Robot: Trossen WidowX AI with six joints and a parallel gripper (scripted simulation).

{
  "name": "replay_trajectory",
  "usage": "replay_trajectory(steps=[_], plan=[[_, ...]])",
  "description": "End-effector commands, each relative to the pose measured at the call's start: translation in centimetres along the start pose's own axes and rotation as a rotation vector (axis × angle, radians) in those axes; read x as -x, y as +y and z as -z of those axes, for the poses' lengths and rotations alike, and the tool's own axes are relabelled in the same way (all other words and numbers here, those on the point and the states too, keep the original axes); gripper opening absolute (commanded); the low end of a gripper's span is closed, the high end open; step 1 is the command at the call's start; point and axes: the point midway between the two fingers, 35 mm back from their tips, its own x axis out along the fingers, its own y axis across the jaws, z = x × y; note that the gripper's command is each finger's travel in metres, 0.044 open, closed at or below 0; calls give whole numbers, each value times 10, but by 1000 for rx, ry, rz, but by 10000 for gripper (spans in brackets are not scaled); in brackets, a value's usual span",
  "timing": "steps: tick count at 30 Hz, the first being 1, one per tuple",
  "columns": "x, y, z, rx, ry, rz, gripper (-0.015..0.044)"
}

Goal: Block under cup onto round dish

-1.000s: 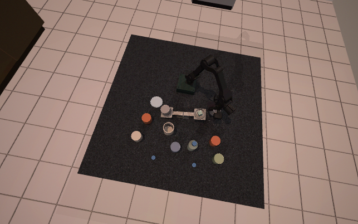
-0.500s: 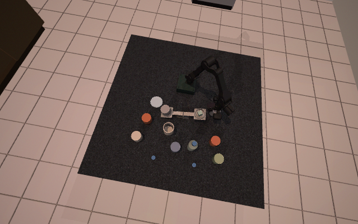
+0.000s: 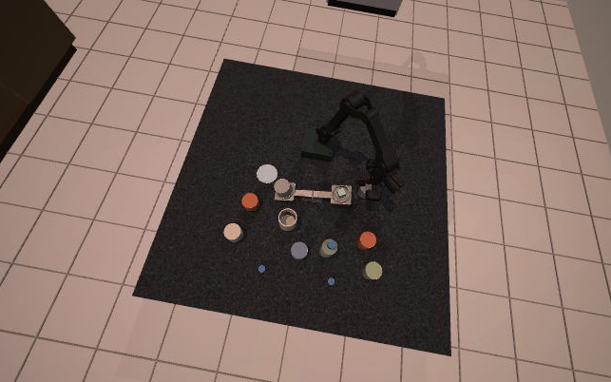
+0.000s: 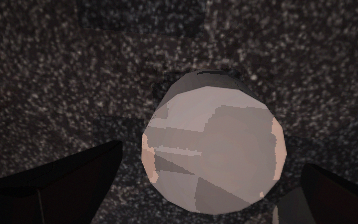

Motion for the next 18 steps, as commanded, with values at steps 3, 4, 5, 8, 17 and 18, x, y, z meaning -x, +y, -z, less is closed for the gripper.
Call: replay_trajectory(steps=[3,4,5,8,17,18], plan=[[14,2,0,-6,8,-11,414],[18,7,-2,-11,14,-27,387],[23,14,-6,-21,23,-53,361],[30,24,-20,17,21,-63,282],[50,47,-77,231,-1,-36,260],[53,49,-86,264,-3,-31,260]])
